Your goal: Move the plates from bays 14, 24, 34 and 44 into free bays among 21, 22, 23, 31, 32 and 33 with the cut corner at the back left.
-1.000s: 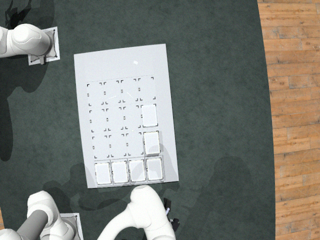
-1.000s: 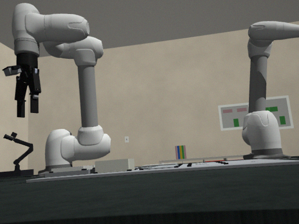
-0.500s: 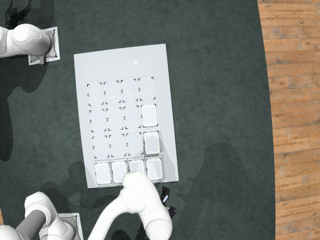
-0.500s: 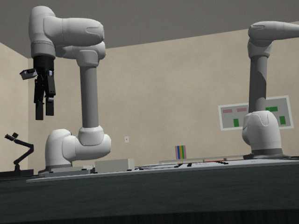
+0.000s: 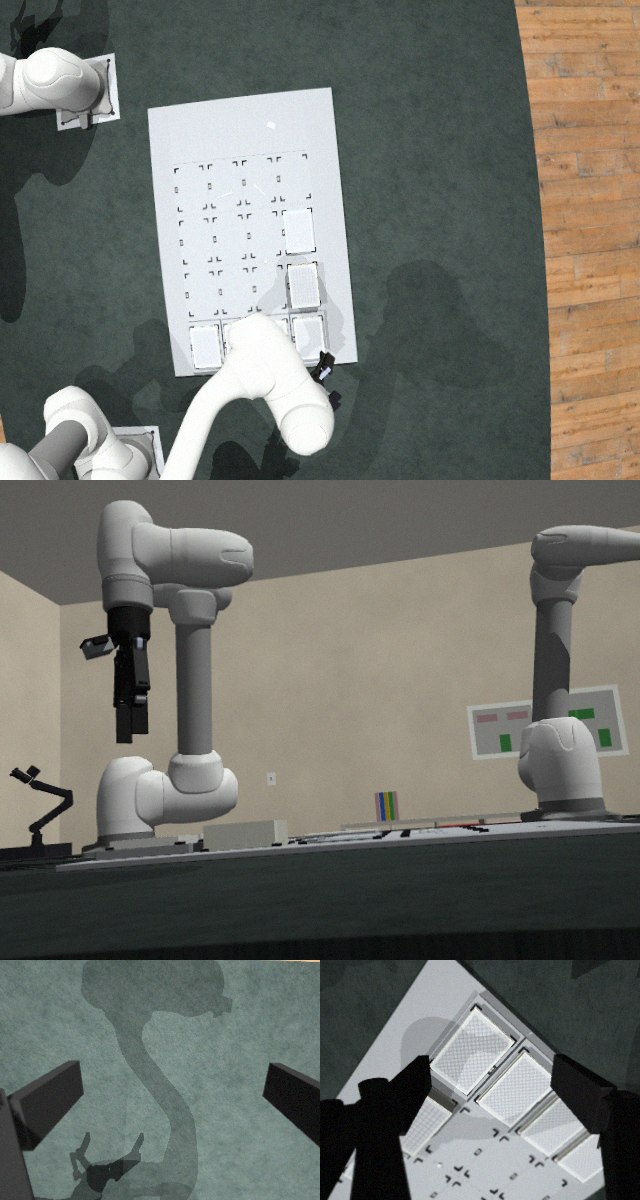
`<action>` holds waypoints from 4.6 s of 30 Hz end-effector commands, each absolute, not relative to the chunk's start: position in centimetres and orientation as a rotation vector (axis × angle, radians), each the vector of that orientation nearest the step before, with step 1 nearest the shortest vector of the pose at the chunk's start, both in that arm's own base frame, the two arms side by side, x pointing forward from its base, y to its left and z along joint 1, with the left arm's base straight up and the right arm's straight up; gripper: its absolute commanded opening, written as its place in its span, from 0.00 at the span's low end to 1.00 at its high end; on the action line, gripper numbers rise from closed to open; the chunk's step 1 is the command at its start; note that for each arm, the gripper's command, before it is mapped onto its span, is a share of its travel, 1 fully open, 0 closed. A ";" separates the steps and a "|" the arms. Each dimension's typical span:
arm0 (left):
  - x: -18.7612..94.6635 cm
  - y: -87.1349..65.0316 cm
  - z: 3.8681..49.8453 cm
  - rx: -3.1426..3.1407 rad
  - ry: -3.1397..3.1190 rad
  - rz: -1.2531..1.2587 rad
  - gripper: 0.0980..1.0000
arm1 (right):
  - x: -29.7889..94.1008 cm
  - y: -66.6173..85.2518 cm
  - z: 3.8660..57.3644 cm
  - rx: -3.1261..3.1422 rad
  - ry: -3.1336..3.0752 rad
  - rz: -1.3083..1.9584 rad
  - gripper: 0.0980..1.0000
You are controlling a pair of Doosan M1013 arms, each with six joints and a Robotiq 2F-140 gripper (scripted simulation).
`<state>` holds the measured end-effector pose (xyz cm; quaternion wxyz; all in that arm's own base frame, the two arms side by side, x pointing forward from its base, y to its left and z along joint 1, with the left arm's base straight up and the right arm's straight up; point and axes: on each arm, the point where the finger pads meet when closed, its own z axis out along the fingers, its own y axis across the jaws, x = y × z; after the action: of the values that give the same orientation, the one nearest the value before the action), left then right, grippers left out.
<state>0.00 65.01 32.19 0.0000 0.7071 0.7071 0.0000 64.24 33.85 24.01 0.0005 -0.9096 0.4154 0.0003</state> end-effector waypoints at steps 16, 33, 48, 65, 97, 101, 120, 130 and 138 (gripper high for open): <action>0.0 65.0 32.3 2.223 2.222 0.001 1.00 | 61.7 41.2 22.2 -2.736 1.540 -0.001 0.66; 0.0 65.0 32.3 2.223 2.222 0.001 1.00 | 58.5 47.7 20.4 -2.603 1.757 0.000 0.66; 0.0 65.0 32.3 2.223 2.222 0.001 1.00 | 55.2 53.1 18.8 -2.452 1.961 0.000 0.66; 0.0 65.0 32.3 2.223 2.222 0.001 1.00 | 50.9 58.8 17.0 -2.286 2.153 0.000 0.66; 0.0 65.0 32.3 2.223 2.222 0.001 1.00 | 47.2 61.3 15.9 -2.227 2.214 0.001 1.00; 0.0 65.0 32.3 2.223 2.222 0.001 1.00 | 46.4 59.9 15.9 -2.227 2.214 0.001 1.00; 0.0 65.0 32.3 2.223 2.222 0.001 1.00 | 43.0 54.0 16.1 -2.227 2.214 0.001 1.00; 0.0 65.0 32.3 2.223 2.222 0.001 1.00 | 41.3 50.8 16.2 -2.227 2.214 0.001 1.00; 0.0 65.0 32.3 2.223 2.222 0.001 1.00 | 39.9 48.4 16.2 -2.227 2.214 0.000 1.00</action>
<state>0.00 65.01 32.19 0.0000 0.7071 0.7071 0.0000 40.26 49.08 16.13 -0.0001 -0.7091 0.7051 -0.0001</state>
